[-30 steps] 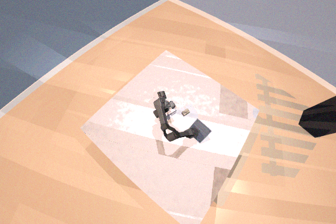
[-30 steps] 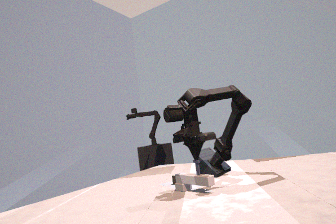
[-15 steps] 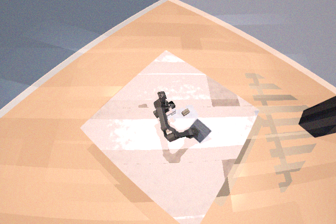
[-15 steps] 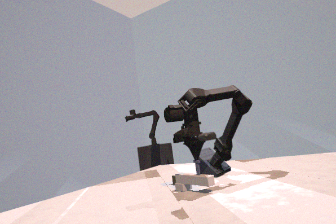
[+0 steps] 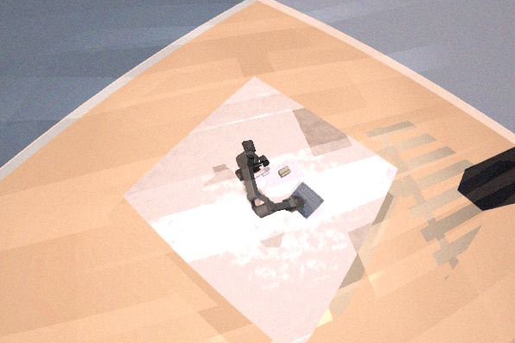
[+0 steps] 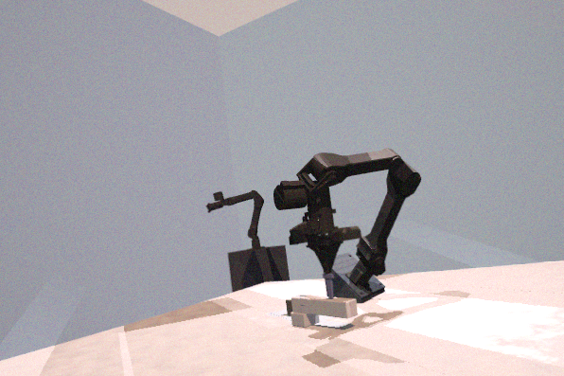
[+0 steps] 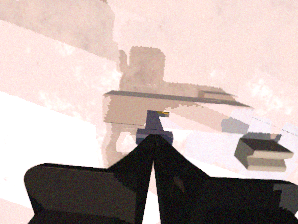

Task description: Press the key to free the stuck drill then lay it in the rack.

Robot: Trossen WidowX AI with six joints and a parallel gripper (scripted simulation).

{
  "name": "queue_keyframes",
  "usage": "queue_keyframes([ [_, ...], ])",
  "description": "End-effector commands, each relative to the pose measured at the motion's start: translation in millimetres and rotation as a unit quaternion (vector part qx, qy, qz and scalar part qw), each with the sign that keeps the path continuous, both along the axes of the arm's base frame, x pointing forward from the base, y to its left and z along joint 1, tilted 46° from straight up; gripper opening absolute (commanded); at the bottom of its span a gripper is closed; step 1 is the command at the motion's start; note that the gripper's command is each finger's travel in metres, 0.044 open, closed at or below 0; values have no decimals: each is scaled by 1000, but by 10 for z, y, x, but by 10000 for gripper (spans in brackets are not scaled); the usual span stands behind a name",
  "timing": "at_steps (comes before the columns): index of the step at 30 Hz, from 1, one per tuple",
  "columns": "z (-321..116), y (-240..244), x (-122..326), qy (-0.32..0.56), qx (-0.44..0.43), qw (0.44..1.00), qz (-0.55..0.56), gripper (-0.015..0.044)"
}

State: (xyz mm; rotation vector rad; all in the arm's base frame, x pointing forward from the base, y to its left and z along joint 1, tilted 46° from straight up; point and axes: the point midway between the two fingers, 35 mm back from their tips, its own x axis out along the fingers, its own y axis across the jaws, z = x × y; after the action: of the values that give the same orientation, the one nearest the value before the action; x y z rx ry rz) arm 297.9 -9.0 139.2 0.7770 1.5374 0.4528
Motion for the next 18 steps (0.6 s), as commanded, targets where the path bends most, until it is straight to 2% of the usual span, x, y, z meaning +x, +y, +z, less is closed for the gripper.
queue_keyframes([
  [1,-9,15,-42,4,4,1000,1,0],
  [18,-58,51,8,4,4,1000,1,0],
])
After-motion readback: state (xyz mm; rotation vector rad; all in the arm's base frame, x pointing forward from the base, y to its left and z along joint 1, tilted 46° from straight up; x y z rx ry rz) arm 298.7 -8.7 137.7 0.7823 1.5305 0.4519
